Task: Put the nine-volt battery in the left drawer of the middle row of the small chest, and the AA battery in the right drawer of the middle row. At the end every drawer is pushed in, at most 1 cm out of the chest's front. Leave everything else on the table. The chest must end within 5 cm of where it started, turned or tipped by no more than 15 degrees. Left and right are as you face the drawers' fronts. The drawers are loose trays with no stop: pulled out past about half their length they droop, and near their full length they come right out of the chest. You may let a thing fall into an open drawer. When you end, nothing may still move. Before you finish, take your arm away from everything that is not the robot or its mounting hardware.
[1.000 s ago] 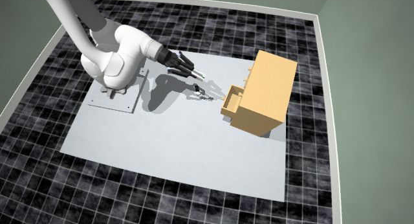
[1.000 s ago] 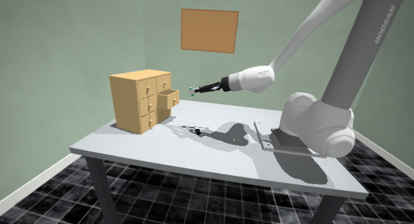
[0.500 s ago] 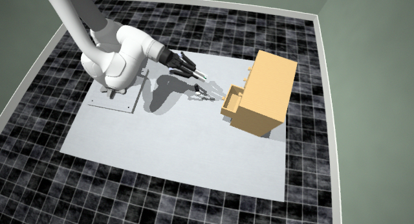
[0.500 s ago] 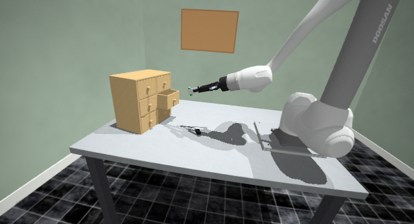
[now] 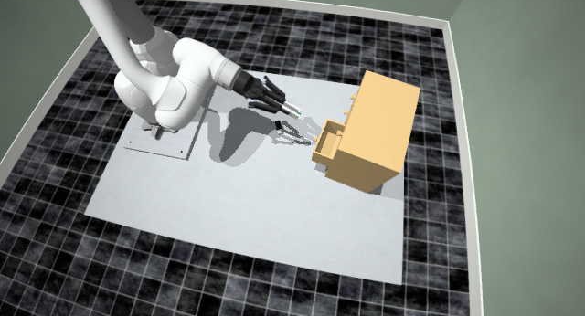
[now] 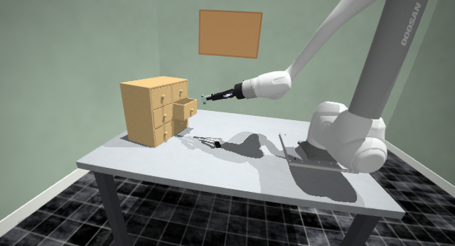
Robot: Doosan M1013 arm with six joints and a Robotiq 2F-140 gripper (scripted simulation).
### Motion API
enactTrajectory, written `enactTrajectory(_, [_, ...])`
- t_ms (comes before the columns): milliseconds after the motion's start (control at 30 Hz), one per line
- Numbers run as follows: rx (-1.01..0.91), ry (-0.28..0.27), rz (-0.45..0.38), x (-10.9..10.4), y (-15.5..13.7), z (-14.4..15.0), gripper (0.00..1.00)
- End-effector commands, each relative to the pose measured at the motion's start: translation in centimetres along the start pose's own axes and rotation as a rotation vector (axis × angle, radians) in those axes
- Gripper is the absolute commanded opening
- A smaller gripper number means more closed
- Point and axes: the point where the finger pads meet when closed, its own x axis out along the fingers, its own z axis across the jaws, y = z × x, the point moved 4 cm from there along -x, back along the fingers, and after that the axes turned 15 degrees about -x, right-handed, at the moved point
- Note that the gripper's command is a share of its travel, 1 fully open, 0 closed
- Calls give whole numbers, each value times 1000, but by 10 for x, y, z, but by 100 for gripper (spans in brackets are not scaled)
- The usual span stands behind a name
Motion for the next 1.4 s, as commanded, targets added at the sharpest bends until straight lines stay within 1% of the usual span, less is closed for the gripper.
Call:
enactTrajectory(0, [0, 0, 0, 9, 3, 1, 6])
enactTrajectory(100, [0, 0, 0, 20, 7, 2, 6])
enactTrajectory(167, [0, 0, 0, 20, 7, 2, 6])
enactTrajectory(667, [0, 0, 0, 77, 27, 7, 6])
enactTrajectory(733, [0, 0, 0, 77, 27, 7, 6])
enactTrajectory(933, [0, 0, 0, 97, 34, 9, 6])
enactTrajectory(1133, [0, 0, 0, 111, 39, 10, 6])
enactTrajectory(1367, [0, 0, 0, 119, 42, 11, 6])
